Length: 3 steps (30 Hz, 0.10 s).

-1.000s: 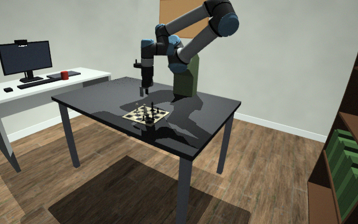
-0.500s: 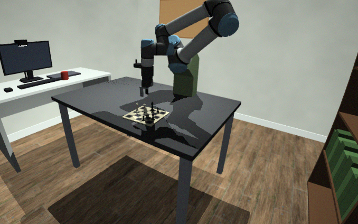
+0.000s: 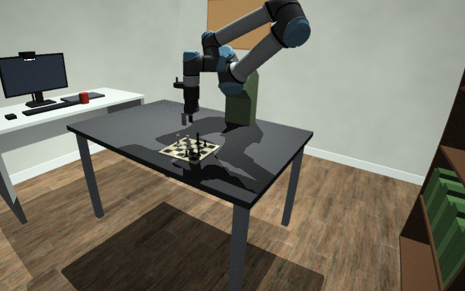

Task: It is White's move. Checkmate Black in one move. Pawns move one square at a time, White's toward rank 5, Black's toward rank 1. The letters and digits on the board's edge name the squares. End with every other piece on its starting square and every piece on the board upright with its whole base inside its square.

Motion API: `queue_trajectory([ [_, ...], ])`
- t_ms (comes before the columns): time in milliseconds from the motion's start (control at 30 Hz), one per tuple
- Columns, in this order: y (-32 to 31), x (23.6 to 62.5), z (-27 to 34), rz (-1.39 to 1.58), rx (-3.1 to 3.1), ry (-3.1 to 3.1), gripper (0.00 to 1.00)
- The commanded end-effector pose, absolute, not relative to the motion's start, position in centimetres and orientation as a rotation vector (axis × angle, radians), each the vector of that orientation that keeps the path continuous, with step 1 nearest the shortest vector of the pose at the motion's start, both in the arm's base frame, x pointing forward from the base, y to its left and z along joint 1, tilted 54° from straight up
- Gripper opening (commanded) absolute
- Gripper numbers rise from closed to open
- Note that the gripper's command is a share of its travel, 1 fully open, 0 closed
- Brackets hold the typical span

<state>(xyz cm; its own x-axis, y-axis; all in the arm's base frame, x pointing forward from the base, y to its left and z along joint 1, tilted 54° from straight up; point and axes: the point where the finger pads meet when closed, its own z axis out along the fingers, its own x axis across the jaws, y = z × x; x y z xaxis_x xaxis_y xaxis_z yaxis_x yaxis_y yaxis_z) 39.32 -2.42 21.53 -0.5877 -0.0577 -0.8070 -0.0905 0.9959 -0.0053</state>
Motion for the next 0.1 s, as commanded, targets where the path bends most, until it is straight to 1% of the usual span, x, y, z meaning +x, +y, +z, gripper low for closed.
queue_trajectory([
  [0, -2.42, 39.32, 21.56, 0.044, -0.103, 2.200, 1.00],
  [67, -2.42, 39.32, 21.56, 0.044, -0.103, 2.200, 1.00],
])
